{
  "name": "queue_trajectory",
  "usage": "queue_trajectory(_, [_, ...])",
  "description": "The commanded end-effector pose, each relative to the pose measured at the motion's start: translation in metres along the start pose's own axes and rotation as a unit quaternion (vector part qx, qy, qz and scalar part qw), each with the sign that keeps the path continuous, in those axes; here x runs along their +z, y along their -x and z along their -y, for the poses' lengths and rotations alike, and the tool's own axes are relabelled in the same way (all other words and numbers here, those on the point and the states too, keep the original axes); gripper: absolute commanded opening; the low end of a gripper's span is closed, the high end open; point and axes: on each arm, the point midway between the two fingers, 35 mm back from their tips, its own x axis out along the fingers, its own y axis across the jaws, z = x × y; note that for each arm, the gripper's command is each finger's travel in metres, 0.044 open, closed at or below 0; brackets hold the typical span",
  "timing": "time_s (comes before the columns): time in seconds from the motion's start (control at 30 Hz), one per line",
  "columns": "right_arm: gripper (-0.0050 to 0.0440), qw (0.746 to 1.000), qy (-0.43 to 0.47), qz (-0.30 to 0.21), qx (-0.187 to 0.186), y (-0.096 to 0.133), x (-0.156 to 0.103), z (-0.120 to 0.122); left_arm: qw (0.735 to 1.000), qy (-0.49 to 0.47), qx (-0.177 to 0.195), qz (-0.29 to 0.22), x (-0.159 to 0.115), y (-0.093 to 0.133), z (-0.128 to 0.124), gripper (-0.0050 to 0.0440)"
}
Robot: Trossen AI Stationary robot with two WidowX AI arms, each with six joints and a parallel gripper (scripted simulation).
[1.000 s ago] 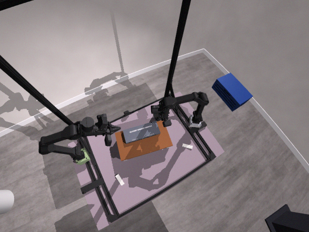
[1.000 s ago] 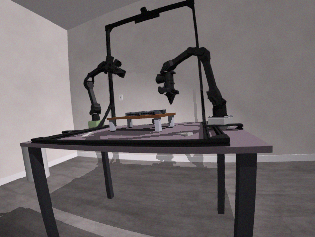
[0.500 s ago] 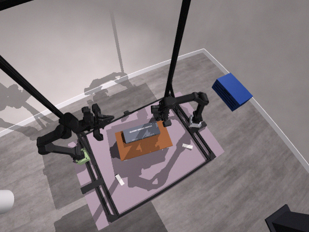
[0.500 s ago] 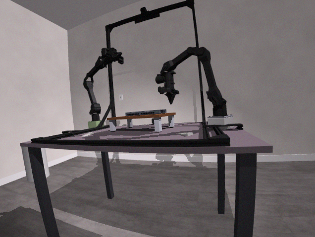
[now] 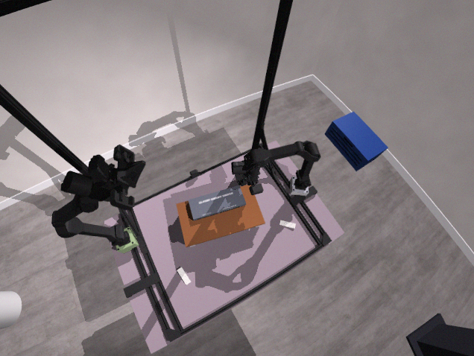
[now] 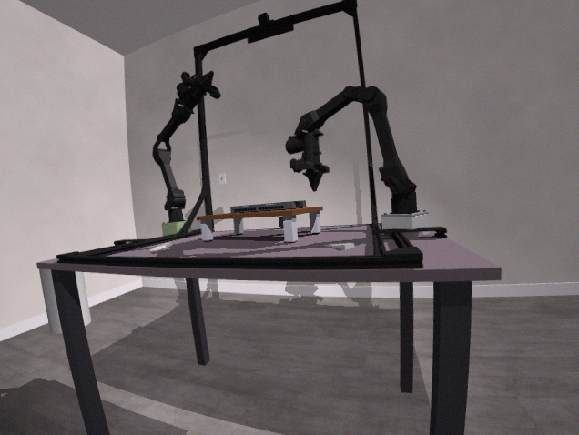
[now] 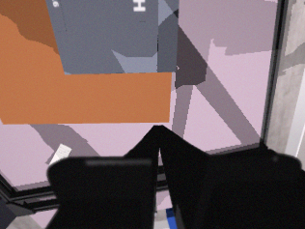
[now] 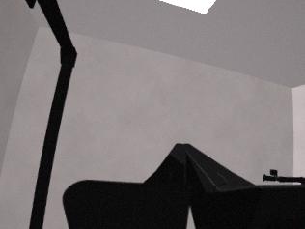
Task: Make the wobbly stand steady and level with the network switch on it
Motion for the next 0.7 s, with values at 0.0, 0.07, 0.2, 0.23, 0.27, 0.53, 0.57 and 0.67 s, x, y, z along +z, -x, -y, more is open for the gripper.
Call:
queue_trajectory(0.0, [0.0000, 0.999, -0.004, 0.032, -0.003, -0.007, 0.020, 0.002, 1.000, 0.000, 0.000, 0.000, 0.000, 0.000, 0.000, 0.0000])
queue_trajectory(0.07, [0.0000, 0.999, -0.004, 0.032, -0.003, -0.007, 0.020, 0.002, 1.000, 0.000, 0.000, 0.000, 0.000, 0.000, 0.000, 0.0000])
queue_trajectory(0.2, [0.0000, 0.995, -0.009, 0.101, -0.009, 0.006, 0.062, 0.006, 1.000, 0.000, 0.000, 0.000, 0.000, 0.000, 0.000, 0.0000])
queue_trajectory(0.23, [0.0000, 0.992, -0.011, 0.123, -0.011, 0.008, 0.075, 0.008, 1.000, 0.000, 0.000, 0.000, 0.000, 0.000, 0.000, 0.0000])
queue_trajectory(0.27, [0.0000, 0.989, -0.012, 0.146, -0.013, 0.011, 0.089, 0.009, 1.000, 0.000, 0.000, 0.000, 0.000, 0.000, 0.000, 0.0000])
queue_trajectory(0.53, [0.0000, 0.966, -0.022, 0.256, -0.020, 0.034, 0.152, 0.015, 1.000, 0.000, 0.000, 0.000, 0.000, 0.000, 0.000, 0.0000])
queue_trajectory(0.57, [0.0000, 0.966, -0.022, 0.256, -0.020, 0.034, 0.152, 0.015, 1.000, 0.000, 0.000, 0.000, 0.000, 0.000, 0.000, 0.0000])
queue_trajectory(0.67, [0.0000, 0.966, -0.020, 0.258, -0.021, 0.043, 0.152, 0.016, 1.000, 0.000, 0.000, 0.000, 0.000, 0.000, 0.000, 0.0000])
